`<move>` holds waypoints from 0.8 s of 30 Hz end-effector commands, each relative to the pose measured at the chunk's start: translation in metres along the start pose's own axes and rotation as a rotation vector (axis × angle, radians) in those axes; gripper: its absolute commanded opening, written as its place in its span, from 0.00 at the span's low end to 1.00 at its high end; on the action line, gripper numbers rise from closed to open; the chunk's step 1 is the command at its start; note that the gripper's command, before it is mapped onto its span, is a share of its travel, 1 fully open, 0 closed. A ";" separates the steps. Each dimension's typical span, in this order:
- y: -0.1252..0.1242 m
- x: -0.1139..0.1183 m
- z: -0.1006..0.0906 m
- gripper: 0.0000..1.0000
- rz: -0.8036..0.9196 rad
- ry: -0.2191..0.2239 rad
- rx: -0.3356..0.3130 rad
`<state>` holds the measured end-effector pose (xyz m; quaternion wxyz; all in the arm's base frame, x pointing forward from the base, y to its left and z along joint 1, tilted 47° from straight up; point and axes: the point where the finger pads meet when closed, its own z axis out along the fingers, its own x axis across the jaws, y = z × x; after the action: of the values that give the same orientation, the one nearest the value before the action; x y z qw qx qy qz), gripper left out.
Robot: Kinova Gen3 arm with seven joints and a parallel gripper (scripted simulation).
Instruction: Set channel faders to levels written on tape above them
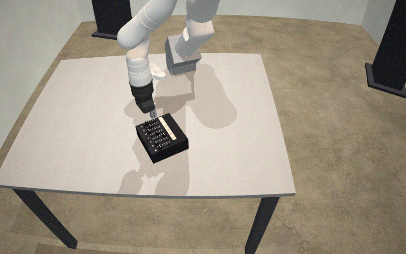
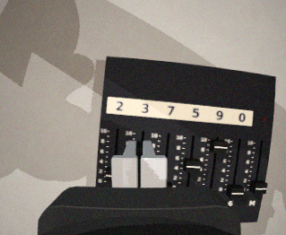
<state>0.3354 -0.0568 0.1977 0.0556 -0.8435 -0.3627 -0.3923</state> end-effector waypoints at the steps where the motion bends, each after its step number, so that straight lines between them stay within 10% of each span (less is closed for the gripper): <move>1: 0.000 -0.001 0.000 0.00 -0.018 0.000 -0.002; 24: 0.003 -0.008 0.000 0.00 -0.412 -0.001 -0.001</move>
<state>0.3344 -0.0623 0.1926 -0.0198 -0.7584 -0.5185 -0.3944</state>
